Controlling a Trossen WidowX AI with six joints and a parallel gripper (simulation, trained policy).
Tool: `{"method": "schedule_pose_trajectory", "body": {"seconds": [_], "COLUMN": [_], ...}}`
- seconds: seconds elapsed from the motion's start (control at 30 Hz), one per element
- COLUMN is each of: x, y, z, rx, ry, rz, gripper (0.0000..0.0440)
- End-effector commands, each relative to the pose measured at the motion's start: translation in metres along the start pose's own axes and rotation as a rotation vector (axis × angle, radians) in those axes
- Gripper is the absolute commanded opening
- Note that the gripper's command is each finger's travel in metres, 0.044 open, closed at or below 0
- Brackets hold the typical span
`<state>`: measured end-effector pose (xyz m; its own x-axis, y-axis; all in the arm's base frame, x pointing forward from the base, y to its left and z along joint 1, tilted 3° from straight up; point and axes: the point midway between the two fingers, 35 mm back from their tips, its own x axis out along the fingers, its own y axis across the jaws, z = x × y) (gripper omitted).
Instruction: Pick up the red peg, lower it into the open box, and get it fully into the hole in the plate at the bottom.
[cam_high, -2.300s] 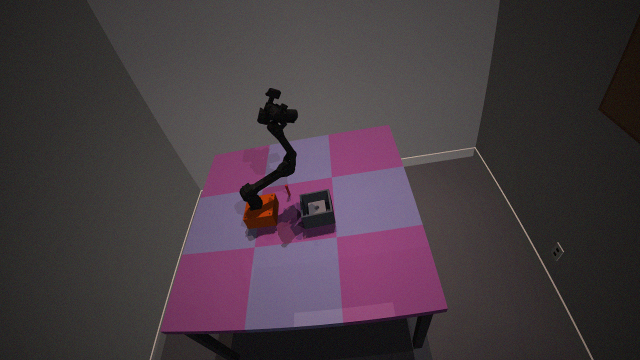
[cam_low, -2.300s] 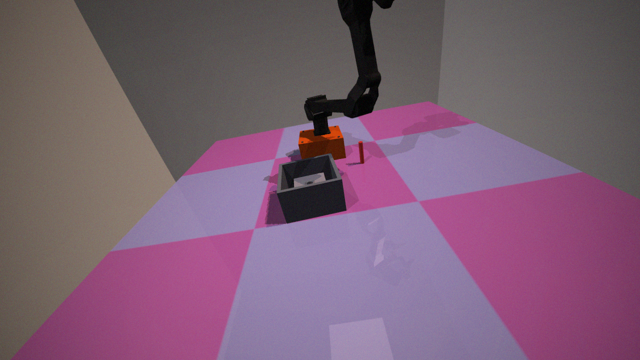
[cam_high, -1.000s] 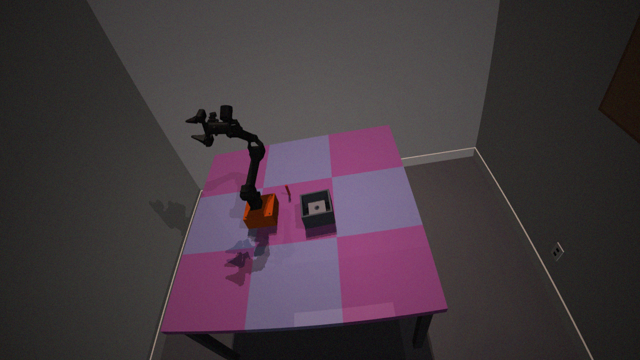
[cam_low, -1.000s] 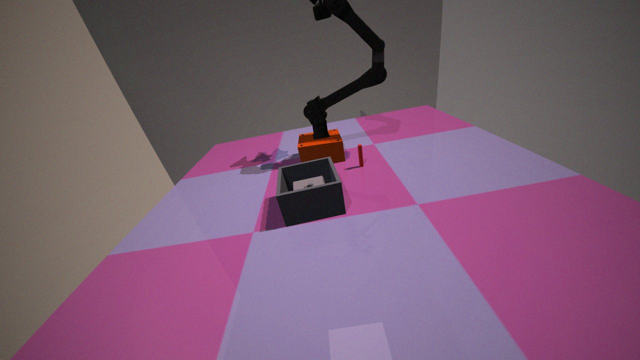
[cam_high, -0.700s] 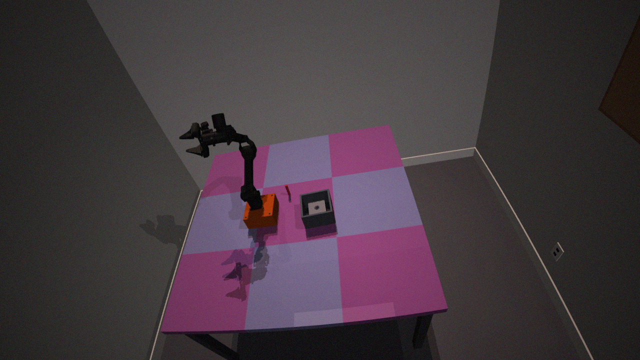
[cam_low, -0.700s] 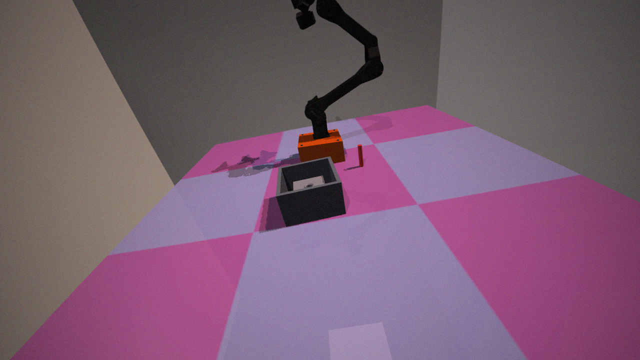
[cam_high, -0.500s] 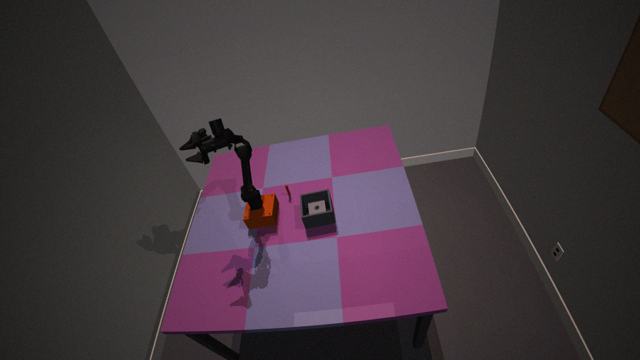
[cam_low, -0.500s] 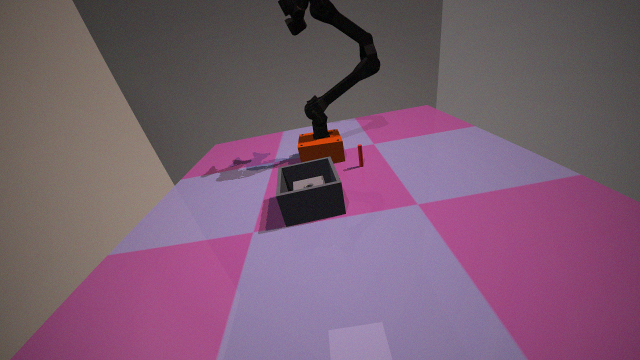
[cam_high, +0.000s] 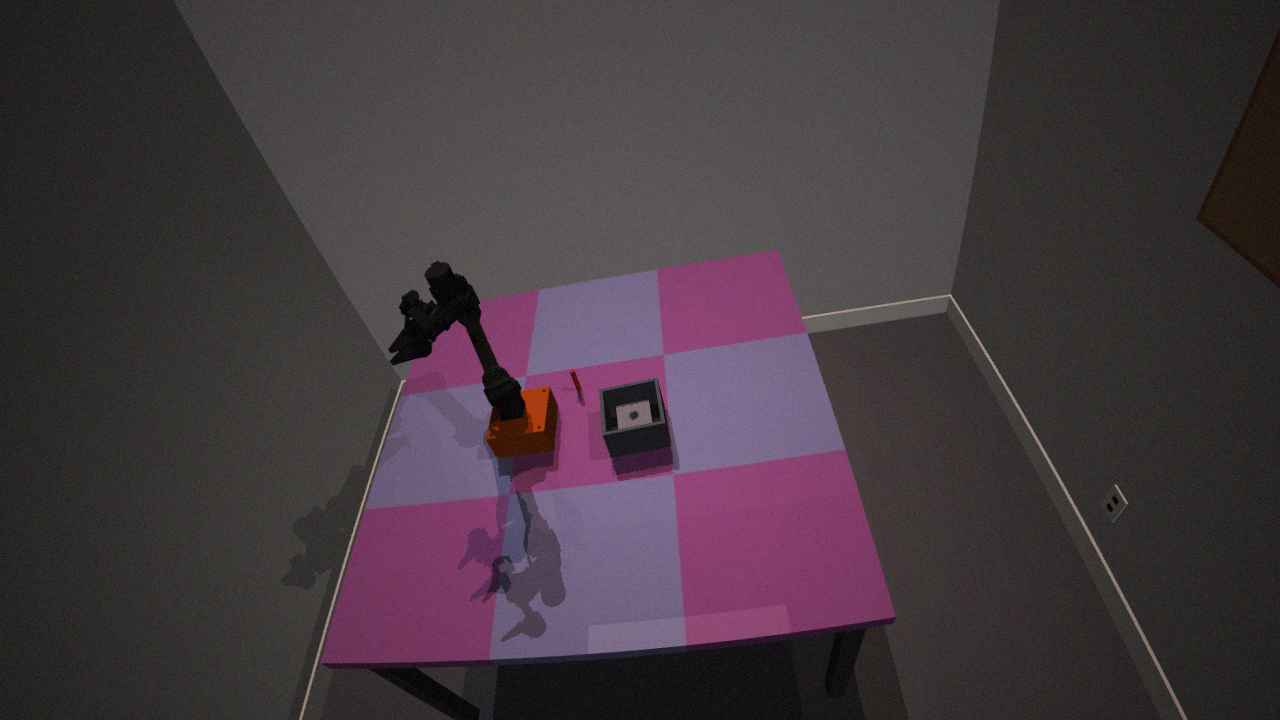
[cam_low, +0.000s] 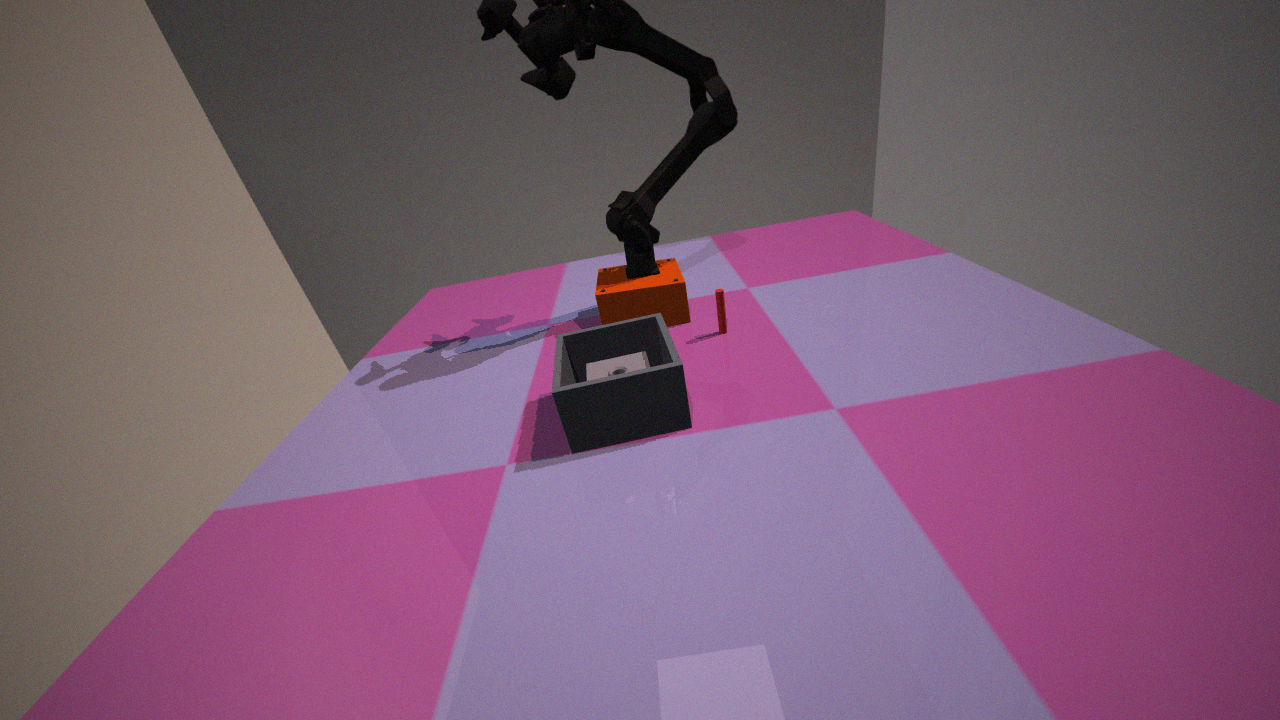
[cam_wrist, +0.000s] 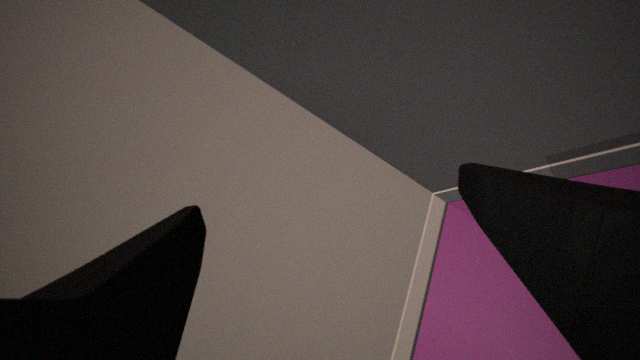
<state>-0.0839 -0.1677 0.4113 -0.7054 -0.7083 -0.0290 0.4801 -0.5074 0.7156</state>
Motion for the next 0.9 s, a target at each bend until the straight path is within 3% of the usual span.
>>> {"method": "schedule_pose_trajectory", "body": {"seconds": [0.0,0.4,0.87], "x": [-0.002,-0.031,-0.100], "y": [0.006,0.020,0.017], "z": [-0.032,-0.115,-0.192], "rx": [-0.086,-0.344,-0.635], "ry": [0.106,0.396,0.715], "rz": [0.039,0.188,0.407], "gripper": [0.0440,0.0440,0.0440]}}
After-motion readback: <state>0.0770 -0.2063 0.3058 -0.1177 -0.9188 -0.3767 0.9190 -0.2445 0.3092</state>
